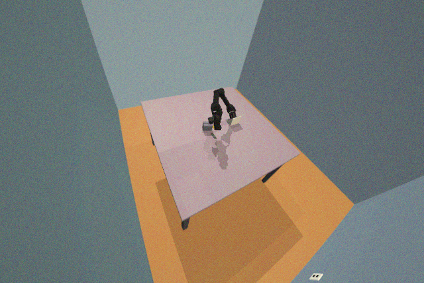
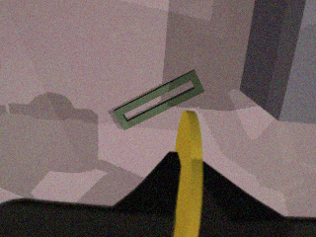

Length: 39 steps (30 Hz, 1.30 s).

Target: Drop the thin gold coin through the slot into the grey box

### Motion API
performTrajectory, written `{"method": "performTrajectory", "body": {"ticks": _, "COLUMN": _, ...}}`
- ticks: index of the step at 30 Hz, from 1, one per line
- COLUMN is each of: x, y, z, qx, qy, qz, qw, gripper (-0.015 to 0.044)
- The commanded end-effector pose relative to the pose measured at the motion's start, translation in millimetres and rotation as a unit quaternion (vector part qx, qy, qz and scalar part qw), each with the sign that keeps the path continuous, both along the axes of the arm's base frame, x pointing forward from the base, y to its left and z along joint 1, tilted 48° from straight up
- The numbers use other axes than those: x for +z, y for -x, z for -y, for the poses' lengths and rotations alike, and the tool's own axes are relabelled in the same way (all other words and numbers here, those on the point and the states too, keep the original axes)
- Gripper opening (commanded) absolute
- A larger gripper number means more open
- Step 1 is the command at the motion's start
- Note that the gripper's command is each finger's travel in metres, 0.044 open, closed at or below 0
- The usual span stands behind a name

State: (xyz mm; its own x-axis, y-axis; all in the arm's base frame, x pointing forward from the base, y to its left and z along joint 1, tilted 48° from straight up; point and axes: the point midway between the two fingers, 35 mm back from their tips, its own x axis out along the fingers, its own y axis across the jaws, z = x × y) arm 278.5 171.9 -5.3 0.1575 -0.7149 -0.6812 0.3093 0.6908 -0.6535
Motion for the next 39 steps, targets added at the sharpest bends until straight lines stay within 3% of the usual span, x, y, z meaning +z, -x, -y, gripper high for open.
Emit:
{"method": "performTrajectory", "body": {"ticks": 1, "x": 7, "y": -4, "z": 7, "qx": 0.0, "qy": 0.002, "qz": -0.002, "qw": 1.0, "gripper": 0.0}}
{"method": "performTrajectory", "body": {"ticks": 39, "x": 74, "y": -28, "z": 65, "qx": -0.001, "qy": 0.004, "qz": -0.001, "qw": 1.0, "gripper": 0.0004}}
